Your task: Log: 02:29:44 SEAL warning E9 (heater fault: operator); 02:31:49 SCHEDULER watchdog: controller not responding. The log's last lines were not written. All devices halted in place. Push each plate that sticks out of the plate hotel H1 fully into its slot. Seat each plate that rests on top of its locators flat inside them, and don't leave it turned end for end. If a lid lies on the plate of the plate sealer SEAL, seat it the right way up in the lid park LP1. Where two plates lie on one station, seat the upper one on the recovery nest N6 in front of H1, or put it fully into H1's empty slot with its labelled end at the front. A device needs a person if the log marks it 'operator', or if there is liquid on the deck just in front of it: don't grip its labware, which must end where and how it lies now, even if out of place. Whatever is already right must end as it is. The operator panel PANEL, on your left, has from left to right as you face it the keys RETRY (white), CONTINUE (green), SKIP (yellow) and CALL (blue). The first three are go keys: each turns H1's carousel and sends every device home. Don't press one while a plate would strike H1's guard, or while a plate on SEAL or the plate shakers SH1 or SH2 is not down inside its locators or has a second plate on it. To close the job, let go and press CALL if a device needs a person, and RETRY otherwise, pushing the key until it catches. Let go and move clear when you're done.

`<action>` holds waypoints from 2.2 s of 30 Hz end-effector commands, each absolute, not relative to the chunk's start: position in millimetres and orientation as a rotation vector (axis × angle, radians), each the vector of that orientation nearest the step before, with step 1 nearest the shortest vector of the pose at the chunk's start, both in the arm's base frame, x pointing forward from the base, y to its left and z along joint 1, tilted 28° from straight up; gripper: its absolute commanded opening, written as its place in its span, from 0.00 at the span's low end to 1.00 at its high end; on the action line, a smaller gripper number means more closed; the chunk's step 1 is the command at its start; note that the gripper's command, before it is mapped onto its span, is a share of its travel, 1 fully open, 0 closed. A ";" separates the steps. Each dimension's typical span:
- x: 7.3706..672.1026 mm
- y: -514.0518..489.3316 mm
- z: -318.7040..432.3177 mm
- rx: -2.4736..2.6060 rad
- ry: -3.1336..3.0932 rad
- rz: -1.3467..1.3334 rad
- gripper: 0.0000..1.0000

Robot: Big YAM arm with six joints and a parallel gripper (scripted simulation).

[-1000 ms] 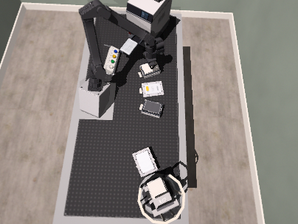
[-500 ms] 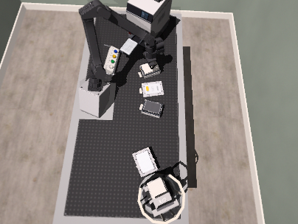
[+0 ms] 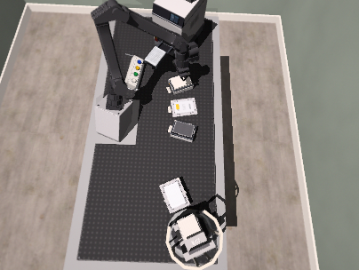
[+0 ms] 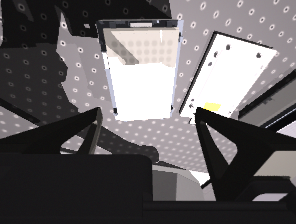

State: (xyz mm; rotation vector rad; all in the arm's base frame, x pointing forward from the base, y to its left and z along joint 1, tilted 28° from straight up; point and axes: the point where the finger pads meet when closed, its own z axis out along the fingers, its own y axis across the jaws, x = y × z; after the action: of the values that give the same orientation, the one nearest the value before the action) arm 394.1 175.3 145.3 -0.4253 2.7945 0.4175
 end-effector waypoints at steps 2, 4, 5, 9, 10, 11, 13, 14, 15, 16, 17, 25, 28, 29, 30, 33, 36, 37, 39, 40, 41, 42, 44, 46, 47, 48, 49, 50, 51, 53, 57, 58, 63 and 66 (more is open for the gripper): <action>407.7 168.4 186.5 -0.425 2.720 0.421 1.00; 407.1 167.2 188.9 -0.424 2.720 0.420 1.00; 406.4 166.0 191.4 -0.425 2.720 0.420 1.00; 403.8 161.4 201.3 -0.425 2.719 0.420 1.00; 403.1 160.3 203.7 -0.425 2.719 0.420 1.00; 402.5 159.1 206.2 -0.425 2.719 0.419 1.00; 401.1 156.8 211.1 -0.425 2.718 0.419 1.00; 400.5 155.7 213.6 -0.425 2.718 0.419 1.00; 399.8 154.5 216.0 -0.425 2.718 0.419 1.00; 399.1 153.4 218.4 -0.425 2.718 0.418 1.00; 398.5 152.2 220.9 -0.425 2.718 0.418 1.00; 394.4 145.2 235.5 -0.426 2.717 0.417 1.00; 392.3 141.8 242.8 -0.426 2.716 0.416 1.00; 391.6 140.6 245.2 -0.426 2.716 0.416 1.00; 390.9 139.4 247.7 -0.426 2.716 0.416 1.00; 388.8 136.0 254.9 -0.426 2.716 0.415 1.00; 387.4 133.7 259.7 -0.426 2.715 0.415 1.00; 387.4 133.7 259.7 -0.426 2.715 0.415 1.00; 386.0 131.3 264.6 -0.426 2.715 0.414 1.00; 385.3 130.2 267.0 -0.426 2.715 0.414 1.00; 384.6 129.0 269.4 -0.426 2.715 0.414 1.00; 383.9 127.9 271.8 -0.426 2.715 0.413 1.00; 383.4 126.8 273.7 -0.426 2.715 0.412 1.00; 383.1 126.8 273.1 -0.426 2.716 0.412 1.00; 379.8 126.0 266.2 -0.426 2.731 0.413 1.00; 380.3 126.2 265.7 -0.426 2.728 0.412 1.00; 380.4 126.2 265.7 -0.426 2.728 0.412 1.00; 380.4 126.1 265.7 -0.426 2.728 0.412 1.00; 380.4 126.1 265.7 -0.426 2.728 0.412 1.00; 380.4 126.1 265.7 -0.426 2.728 0.412 1.00; 380.4 126.1 265.7 -0.425 2.728 0.412 1.00; 380.4 126.1 265.7 -0.425 2.729 0.412 1.00; 380.4 126.1 265.7 -0.424 2.729 0.412 1.00; 380.4 126.1 265.7 -0.424 2.729 0.412 1.00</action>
State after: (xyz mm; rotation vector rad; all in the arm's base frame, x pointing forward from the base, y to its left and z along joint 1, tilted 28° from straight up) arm 373.9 131.7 238.9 -0.4299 2.7876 0.4160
